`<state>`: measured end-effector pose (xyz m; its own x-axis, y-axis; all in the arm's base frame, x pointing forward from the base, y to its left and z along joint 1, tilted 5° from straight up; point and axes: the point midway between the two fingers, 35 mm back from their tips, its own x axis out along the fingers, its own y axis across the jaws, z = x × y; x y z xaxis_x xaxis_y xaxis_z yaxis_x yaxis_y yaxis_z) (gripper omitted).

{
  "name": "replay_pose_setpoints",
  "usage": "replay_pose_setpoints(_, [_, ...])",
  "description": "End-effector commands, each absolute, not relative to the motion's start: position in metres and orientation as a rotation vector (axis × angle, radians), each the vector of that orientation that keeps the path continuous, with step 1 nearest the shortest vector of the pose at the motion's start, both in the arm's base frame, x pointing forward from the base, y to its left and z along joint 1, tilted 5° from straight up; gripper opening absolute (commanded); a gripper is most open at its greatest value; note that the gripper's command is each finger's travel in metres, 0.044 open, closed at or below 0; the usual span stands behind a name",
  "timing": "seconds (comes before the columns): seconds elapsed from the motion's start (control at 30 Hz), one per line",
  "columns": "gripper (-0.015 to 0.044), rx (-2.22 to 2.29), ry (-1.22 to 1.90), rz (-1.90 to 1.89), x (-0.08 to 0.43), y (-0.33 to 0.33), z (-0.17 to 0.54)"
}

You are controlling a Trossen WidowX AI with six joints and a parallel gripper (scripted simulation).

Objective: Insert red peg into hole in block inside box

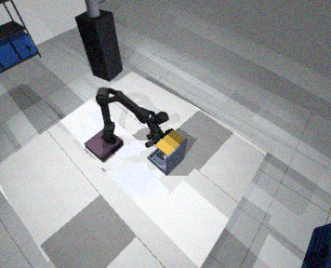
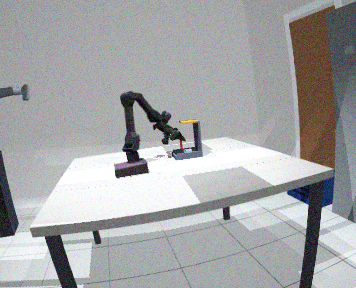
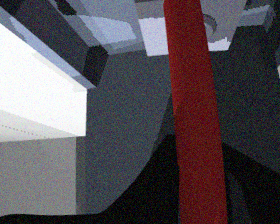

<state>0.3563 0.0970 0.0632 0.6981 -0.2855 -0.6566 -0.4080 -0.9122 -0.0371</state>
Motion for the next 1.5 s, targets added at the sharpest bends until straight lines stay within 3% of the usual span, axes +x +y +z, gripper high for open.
replay_pose_setpoints(0.0, [0.0,-2.727,0.555,1.007,0.36,0.096,0.064])
replay_pose_setpoints(1.47, [0.0,-2.729,0.556,1.003,0.382,0.088,0.063])
